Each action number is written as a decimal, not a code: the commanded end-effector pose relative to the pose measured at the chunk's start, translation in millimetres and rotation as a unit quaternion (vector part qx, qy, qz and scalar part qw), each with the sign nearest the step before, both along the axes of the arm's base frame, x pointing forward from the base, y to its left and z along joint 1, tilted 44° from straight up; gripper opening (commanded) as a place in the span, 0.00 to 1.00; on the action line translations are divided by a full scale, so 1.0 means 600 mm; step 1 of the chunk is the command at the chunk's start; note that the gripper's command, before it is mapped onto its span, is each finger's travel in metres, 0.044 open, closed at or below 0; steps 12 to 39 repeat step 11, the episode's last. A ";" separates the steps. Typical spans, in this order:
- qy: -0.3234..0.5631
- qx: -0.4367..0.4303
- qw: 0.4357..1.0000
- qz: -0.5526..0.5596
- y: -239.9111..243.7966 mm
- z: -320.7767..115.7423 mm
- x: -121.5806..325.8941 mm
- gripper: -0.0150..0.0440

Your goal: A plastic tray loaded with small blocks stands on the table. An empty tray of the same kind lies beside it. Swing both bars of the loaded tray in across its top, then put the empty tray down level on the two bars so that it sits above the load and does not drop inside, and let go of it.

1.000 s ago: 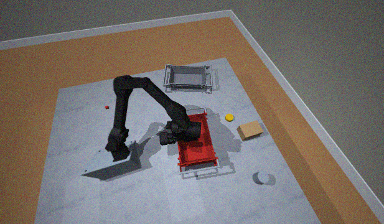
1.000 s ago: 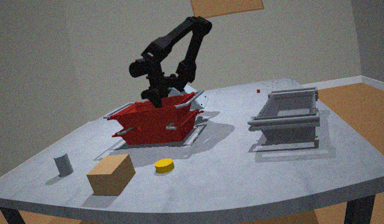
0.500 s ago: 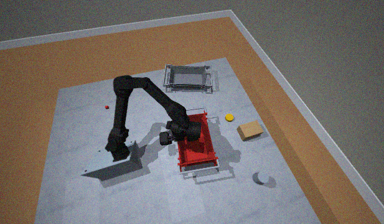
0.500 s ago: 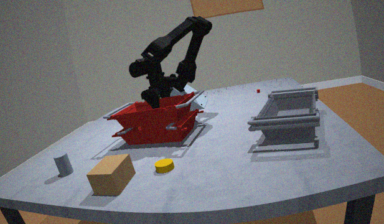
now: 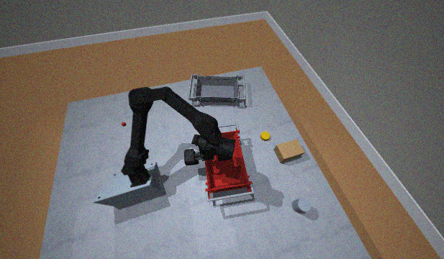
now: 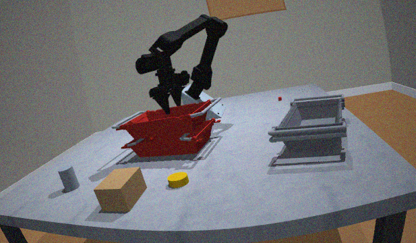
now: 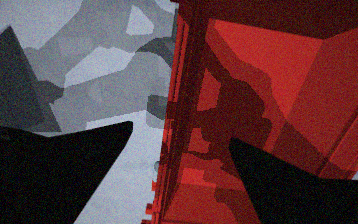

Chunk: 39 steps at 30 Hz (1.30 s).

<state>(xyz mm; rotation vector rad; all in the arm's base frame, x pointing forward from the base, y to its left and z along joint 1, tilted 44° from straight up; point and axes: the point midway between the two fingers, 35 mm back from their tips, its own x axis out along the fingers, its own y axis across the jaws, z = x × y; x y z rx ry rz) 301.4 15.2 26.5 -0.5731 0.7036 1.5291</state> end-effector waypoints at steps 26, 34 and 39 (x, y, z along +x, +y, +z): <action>0.001 -0.001 1.000 0.002 -0.083 0.089 0.002 1.00; 0.001 -0.001 1.000 0.002 -0.083 0.089 0.002 1.00; 0.001 -0.001 1.000 0.002 -0.083 0.089 0.002 1.00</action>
